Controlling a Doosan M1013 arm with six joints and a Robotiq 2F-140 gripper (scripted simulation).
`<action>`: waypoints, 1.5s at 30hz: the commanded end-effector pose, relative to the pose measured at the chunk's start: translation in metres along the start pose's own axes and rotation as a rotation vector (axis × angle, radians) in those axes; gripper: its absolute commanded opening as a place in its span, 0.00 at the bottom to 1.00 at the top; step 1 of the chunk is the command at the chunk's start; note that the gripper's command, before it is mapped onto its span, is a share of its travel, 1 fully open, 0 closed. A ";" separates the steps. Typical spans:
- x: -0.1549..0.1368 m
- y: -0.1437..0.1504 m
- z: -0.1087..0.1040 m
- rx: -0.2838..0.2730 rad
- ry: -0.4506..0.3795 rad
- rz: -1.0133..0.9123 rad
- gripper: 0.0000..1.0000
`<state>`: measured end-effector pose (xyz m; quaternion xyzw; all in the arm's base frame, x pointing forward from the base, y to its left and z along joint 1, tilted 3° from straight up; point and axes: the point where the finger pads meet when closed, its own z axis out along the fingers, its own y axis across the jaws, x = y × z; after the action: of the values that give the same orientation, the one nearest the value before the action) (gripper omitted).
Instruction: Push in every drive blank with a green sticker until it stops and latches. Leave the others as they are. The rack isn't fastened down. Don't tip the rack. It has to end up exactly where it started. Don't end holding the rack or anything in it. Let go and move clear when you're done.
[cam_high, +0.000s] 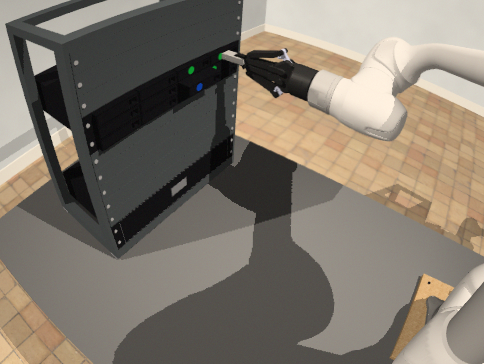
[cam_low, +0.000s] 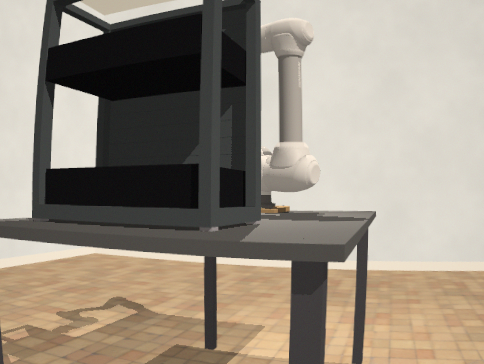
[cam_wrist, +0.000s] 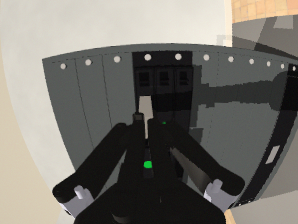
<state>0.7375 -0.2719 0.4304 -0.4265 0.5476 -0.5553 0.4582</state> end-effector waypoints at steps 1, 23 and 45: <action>0.000 0.000 -0.002 0.000 0.000 0.000 0.00; 0.000 0.000 -0.081 0.000 0.000 0.000 0.00; 0.000 0.000 -0.082 0.000 0.000 0.000 0.00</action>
<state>0.6577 -0.2541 0.4274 -0.4265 0.5476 -0.5553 0.4582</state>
